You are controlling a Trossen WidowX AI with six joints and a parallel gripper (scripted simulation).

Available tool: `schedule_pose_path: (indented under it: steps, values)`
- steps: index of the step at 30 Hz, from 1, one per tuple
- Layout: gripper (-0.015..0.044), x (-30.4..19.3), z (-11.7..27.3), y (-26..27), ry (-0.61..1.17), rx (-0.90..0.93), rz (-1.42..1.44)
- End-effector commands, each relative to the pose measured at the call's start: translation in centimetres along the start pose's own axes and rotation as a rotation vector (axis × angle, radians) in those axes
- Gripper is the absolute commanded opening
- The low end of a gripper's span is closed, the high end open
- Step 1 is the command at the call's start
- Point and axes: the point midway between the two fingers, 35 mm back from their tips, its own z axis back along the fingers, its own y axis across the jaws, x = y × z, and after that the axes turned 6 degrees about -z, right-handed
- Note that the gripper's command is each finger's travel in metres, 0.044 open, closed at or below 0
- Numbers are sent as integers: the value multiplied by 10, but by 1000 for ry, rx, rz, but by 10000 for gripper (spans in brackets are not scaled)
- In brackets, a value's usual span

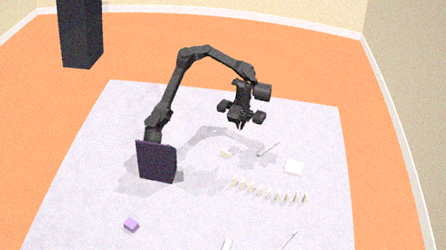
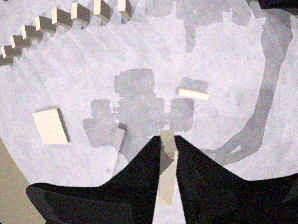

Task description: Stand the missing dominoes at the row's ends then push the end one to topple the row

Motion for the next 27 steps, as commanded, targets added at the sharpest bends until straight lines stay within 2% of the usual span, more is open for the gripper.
schedule_pose_path:
  steps: [1, 12, 27]
  values:
    - [27, -70, -3, 7, 20, -10, 859]
    - [27, -126, -6, -1, 44, 4, 1535]
    - [27, -127, -6, -1, 45, 4, 1549]
